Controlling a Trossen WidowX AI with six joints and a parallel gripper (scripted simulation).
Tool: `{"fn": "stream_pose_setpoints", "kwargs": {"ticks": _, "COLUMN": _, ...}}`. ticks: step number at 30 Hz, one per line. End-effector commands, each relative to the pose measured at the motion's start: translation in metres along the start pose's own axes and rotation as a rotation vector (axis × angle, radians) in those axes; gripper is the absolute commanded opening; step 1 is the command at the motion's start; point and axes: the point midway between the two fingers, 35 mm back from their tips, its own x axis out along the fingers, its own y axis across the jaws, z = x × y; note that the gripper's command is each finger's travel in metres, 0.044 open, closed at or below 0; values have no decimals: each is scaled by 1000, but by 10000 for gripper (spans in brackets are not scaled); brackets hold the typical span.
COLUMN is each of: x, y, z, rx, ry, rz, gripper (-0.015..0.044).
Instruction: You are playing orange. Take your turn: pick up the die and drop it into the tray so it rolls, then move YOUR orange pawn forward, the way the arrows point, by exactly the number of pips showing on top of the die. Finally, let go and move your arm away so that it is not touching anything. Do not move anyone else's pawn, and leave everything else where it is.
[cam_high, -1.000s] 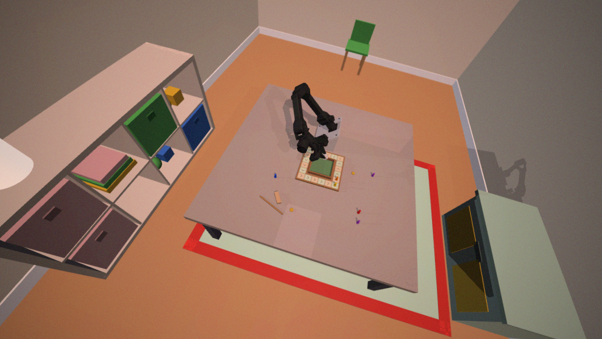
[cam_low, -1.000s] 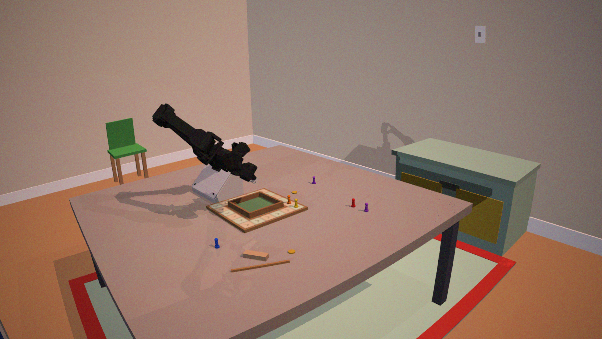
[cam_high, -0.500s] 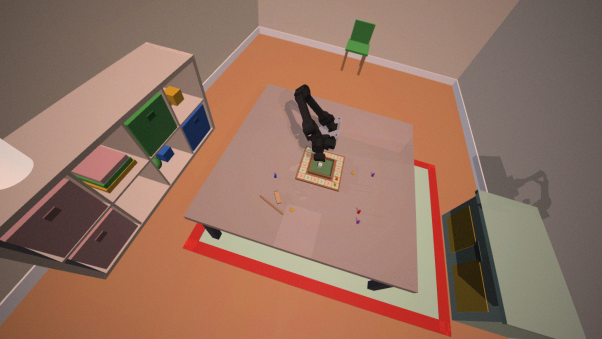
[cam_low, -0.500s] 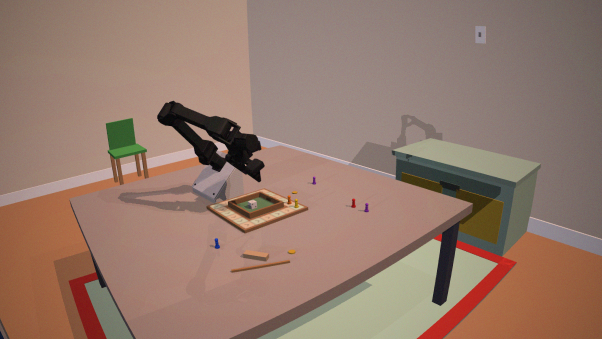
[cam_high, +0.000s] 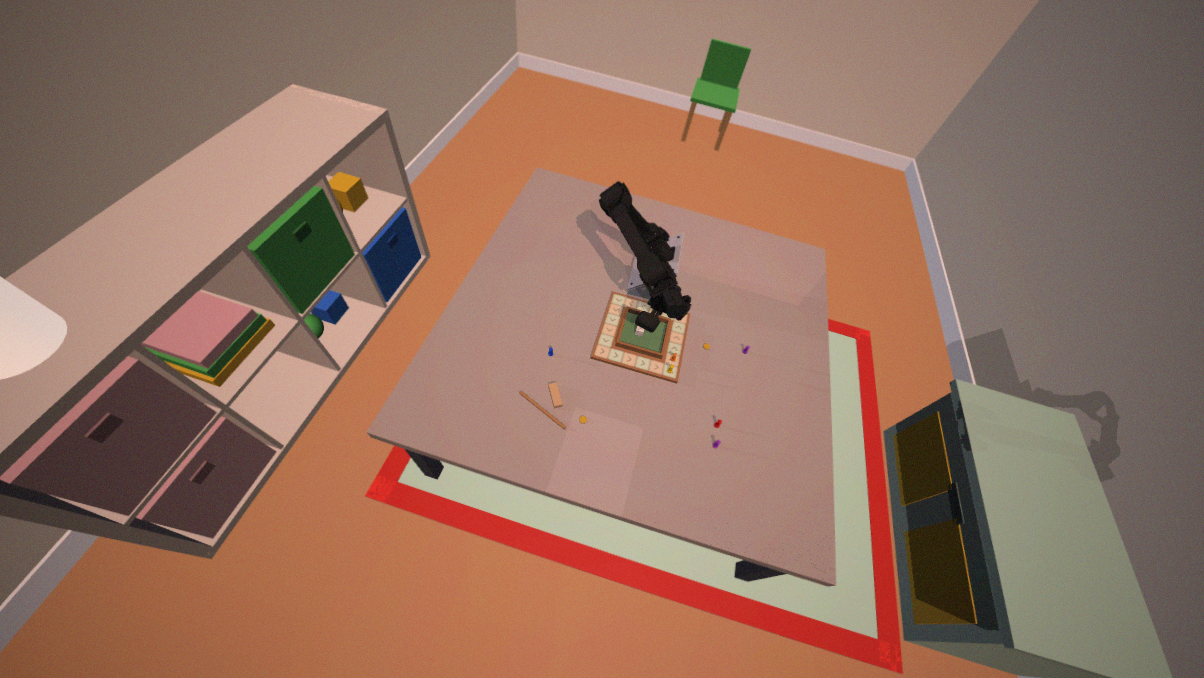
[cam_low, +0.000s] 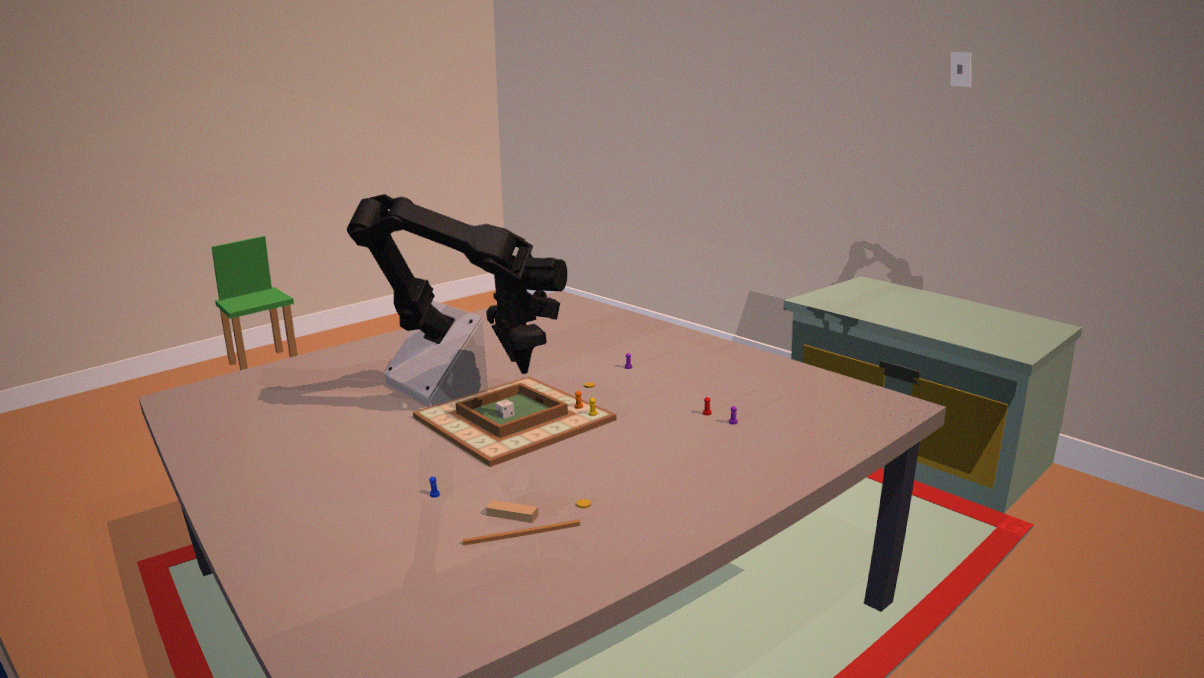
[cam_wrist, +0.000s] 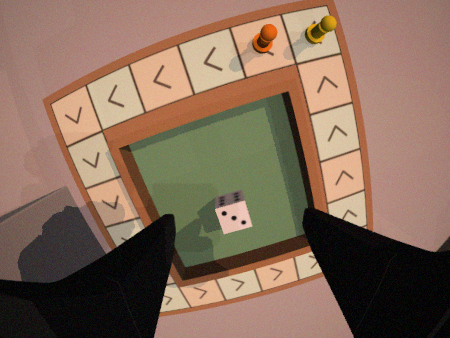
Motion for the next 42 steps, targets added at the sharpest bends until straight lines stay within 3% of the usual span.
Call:
{"fn": "stream_pose_setpoints", "kwargs": {"ticks": 1, "x": 3, "y": -9, "z": 22, "rx": 275, "ry": 5, "rz": -10, "gripper": 230}}
{"fn": "stream_pose_setpoints", "kwargs": {"ticks": 3, "x": 5, "y": -13, "z": 35, "rx": 454, "ry": 8, "rz": -17, "gripper": 200}}
{"fn": "stream_pose_setpoints", "kwargs": {"ticks": 15, "x": 30, "y": -28, "z": 105, "rx": 1465, "ry": -1, "rz": -65, "gripper": 200}}
{"fn": "stream_pose_setpoints", "kwargs": {"ticks": 42, "x": 56, "y": -28, "z": 105, "rx": 1479, "ry": -1, "rz": -66, "gripper": 200}}
